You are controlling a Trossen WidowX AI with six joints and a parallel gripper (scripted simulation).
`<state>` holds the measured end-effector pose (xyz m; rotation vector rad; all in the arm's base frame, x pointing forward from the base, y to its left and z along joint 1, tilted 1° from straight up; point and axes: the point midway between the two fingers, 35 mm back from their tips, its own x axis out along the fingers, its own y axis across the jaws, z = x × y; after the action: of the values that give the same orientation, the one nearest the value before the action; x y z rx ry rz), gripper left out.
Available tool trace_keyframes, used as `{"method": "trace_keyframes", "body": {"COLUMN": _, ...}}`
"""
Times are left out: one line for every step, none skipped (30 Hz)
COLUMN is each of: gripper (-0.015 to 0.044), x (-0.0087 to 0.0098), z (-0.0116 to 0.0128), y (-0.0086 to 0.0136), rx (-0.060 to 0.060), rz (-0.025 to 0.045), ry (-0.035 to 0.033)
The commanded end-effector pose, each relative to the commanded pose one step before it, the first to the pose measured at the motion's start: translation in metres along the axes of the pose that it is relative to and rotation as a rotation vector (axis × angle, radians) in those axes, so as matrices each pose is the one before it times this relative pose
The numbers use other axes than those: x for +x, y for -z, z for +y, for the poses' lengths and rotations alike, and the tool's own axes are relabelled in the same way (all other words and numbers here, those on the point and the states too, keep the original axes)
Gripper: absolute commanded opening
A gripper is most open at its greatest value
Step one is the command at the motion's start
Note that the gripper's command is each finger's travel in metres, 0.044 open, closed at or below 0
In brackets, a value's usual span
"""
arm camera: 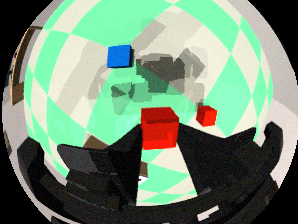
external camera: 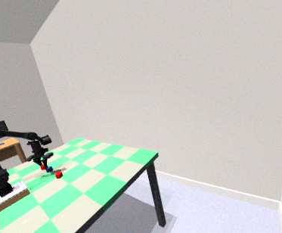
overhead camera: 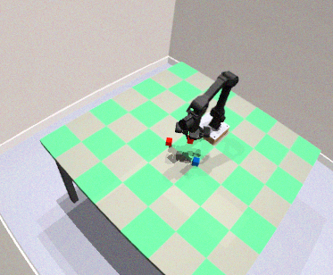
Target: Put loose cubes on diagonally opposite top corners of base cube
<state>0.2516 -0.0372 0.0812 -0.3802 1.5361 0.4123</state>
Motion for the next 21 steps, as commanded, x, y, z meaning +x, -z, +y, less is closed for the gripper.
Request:
{"method": "trace_keyframes", "body": {"gripper": 0.0105, "x": -0.01772, "z": 0.00022, "y": 0.00078, "rx": -0.0062, "rz": -0.01160, "ry": 0.01183}}
{"method": "trace_keyframes", "body": {"gripper": 0.0105, "x": -0.00318, "z": 0.00034, "y": 0.00045, "rx": 0.0000, "rz": 0.00003, "ry": -0.00002}}
{"method": "trace_keyframes", "body": {"gripper": 0.0105, "x": -0.00318, "z": 0.00037, "y": 0.00048, "rx": 0.0000, "rz": 0.00004, "ry": -0.00002}}
{"method": "trace_keyframes", "body": {"gripper": 0.0105, "x": -0.00318, "z": 0.00040, "y": 0.00051, "rx": 0.0000, "rz": 0.00004, "ry": -0.00002}}
{"method": "trace_keyframes", "body": {"gripper": 0.0105, "x": -0.00259, "z": 0.00034, "y": 0.00044, "rx": 0.0000, "rz": 0.00003, "ry": -0.00002}}
{"method": "trace_keyframes", "body": {"gripper": 0.0105, "x": -0.00155, "z": 0.00021, "y": 0.00028, "rx": 0.0000, "rz": 0.00002, "ry": -0.00001}}
{"method": "trace_keyframes", "body": {"gripper": 0.0105, "x": -0.00052, "z": 0.00007, "y": 0.00009, "rx": 0.0000, "rz": 0.00001, "ry": 0.00000}}
{"method": "trace_keyframes", "body": {"gripper": 0.0105, "x": 0.00000, "z": 0.00000, "y": 0.00000, "rx": 0.0000, "rz": 0.00000, "ry": 0.00000}}
{"method": "trace_keyframes", "body": {"gripper": 0.0105, "x": 0.00000, "z": 0.00000, "y": 0.00000, "rx": 0.0000, "rz": 0.00000, "ry": 0.00000}}
{"method": "trace_keyframes", "body": {"gripper": 0.0105, "x": 0.00018, "z": 0.00019, "y": -0.00041, "rx": 0.0039, "rz": -0.00003, "ry": -0.00001}}
{"method": "trace_keyframes", "body": {"gripper": 0.0105, "x": 0.00054, "z": 0.00060, "y": -0.00122, "rx": 0.0118, "rz": -0.00010, "ry": -0.00004}}
{"method": "trace_keyframes", "body": {"gripper": 0.0105, "x": 0.00091, "z": 0.00104, "y": -0.00201, "rx": 0.0196, "rz": -0.00017, "ry": -0.00007}}
{"method": "trace_keyframes", "body": {"gripper": 0.0105, "x": 0.00111, "z": 0.00134, "y": -0.00242, "rx": 0.0239, "rz": -0.00020, "ry": -0.00009}}
{"method": "trace_keyframes", "body": {"gripper": 0.0105, "x": 0.00112, "z": 0.00144, "y": -0.00238, "rx": 0.0239, "rz": -0.00020, "ry": -0.00010}}
{"method": "trace_keyframes", "body": {"gripper": 0.0105, "x": 0.00112, "z": 0.00153, "y": -0.00233, "rx": 0.0239, "rz": -0.00019, "ry": -0.00011}}
{"method": "trace_keyframes", "body": {"gripper": 0.0105, "x": 0.00113, "z": 0.00162, "y": -0.00228, "rx": 0.0239, "rz": -0.00019, "ry": -0.00012}}
{"method": "trace_keyframes", "body": {"gripper": 0.0105, "x": 0.00114, "z": 0.00171, "y": -0.00222, "rx": 0.0239, "rz": -0.00019, "ry": -0.00013}}
{"method": "trace_keyframes", "body": {"gripper": 0.0105, "x": 0.00115, "z": 0.00180, "y": -0.00216, "rx": 0.0239, "rz": -0.00018, "ry": -0.00014}}
{"method": "trace_keyframes", "body": {"gripper": 0.0105, "x": 0.00115, "z": 0.00188, "y": -0.00210, "rx": 0.0239, "rz": -0.00017, "ry": -0.00015}}
{"method": "trace_keyframes", "body": {"gripper": 0.0105, "x": 0.00116, "z": 0.00197, "y": -0.00203, "rx": 0.0239, "rz": -0.00017, "ry": -0.00016}}
{"method": "trace_keyframes", "body": {"gripper": 0.0105, "x": 0.00117, "z": 0.00205, "y": -0.00197, "rx": 0.0239, "rz": -0.00016, "ry": -0.00016}}
